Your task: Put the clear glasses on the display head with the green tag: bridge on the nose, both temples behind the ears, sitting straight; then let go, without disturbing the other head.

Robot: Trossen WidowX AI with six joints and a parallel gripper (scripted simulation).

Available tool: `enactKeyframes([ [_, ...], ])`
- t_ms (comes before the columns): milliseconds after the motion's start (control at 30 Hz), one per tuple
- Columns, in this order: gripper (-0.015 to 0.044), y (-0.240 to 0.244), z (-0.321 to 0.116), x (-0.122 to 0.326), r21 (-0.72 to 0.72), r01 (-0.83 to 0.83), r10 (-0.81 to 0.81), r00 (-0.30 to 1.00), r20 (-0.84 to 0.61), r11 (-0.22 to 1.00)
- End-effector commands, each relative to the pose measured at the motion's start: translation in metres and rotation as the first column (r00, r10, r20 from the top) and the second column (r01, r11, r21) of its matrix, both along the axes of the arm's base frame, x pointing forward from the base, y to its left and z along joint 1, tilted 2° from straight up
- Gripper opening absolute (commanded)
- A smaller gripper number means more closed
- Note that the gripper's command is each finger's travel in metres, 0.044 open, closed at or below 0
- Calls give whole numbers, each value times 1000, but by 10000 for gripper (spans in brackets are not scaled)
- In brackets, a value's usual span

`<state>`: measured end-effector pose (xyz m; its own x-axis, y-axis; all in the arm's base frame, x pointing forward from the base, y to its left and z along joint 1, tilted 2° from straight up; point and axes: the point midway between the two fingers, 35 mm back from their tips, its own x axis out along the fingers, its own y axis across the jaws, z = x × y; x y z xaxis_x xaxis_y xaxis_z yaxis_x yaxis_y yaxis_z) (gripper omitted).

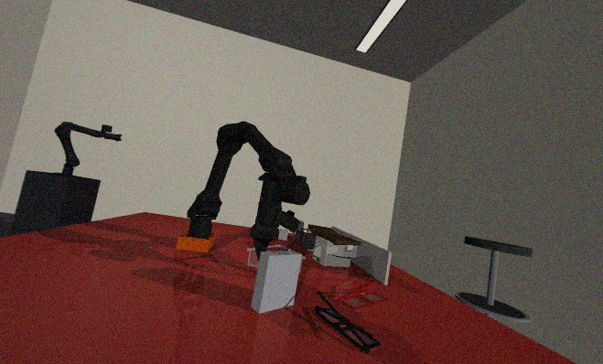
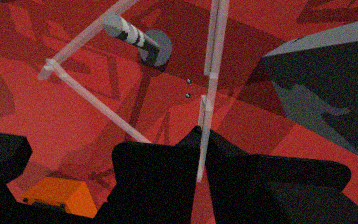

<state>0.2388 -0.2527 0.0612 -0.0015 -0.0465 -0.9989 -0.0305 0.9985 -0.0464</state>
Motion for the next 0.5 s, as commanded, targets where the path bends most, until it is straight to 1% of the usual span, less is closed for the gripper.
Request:
enactKeyframes([
  [0, 0, -3, 0, -3, -2, -3, 3, 1000, 0, 1000],
  [467, 0, -8, 1, -13, -3, -3, 3, 1000, -1, 1000],
])
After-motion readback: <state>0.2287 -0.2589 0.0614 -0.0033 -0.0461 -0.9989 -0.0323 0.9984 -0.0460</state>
